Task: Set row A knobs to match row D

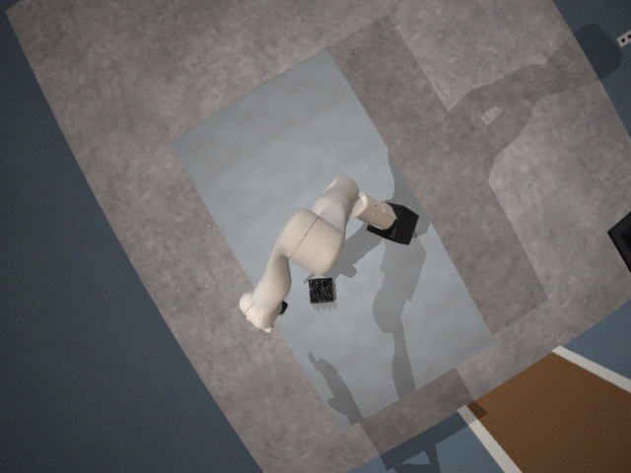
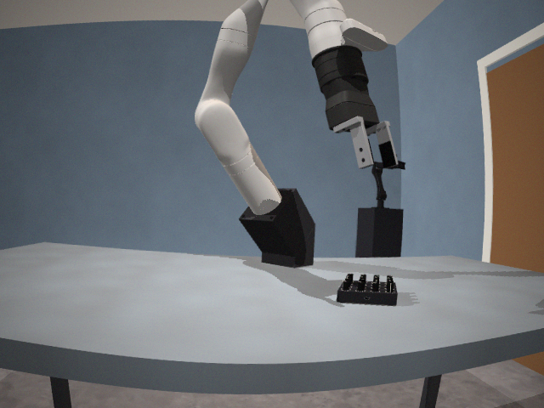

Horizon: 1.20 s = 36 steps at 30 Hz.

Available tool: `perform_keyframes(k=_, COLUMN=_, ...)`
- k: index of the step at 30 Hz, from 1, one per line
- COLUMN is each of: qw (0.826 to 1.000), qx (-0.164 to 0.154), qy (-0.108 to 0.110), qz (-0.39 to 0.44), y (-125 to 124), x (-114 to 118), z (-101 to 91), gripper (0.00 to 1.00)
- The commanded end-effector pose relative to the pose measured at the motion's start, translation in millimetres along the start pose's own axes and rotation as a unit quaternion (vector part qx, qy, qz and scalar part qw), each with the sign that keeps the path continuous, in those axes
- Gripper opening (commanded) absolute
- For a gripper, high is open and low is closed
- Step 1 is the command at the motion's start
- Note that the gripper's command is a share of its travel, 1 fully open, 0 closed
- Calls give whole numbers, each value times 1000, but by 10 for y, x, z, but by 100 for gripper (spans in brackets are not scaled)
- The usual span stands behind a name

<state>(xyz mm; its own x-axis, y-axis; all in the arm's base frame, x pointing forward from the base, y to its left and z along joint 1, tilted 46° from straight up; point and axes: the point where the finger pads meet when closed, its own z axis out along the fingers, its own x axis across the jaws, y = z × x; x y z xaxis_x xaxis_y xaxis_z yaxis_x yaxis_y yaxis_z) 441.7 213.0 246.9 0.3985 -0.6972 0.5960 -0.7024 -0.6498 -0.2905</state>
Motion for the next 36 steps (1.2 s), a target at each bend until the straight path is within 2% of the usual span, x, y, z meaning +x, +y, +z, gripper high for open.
perform_keyframes(k=1, qw=1000, qx=-1, qy=2, qz=-1, y=8, x=4, z=11, gripper=100)
perform_keyframes(k=4, qw=1000, qx=-5, qy=2, qz=-19, y=65, x=-105, z=90, gripper=100)
perform_keyframes(k=12, qw=1000, qx=-5, qy=2, qz=-19, y=65, x=-105, z=90, gripper=100)
perform_keyframes(k=14, qw=999, qx=-10, qy=3, qz=-36, y=125, x=-206, z=168, gripper=100)
perform_keyframes(k=19, qw=999, qx=-10, qy=3, qz=-36, y=125, x=-206, z=168, gripper=100)
perform_keyframes(k=21, qw=998, qx=-14, qy=3, qz=-53, y=189, x=-300, z=244, gripper=100)
perform_keyframes(k=29, qw=998, qx=-14, qy=3, qz=-53, y=189, x=-300, z=244, gripper=100)
perform_keyframes(k=31, qw=997, qx=-19, qy=4, qz=-69, y=255, x=-387, z=318, gripper=100)
perform_keyframes(k=36, qw=997, qx=-19, qy=4, qz=-69, y=255, x=-387, z=318, gripper=100)
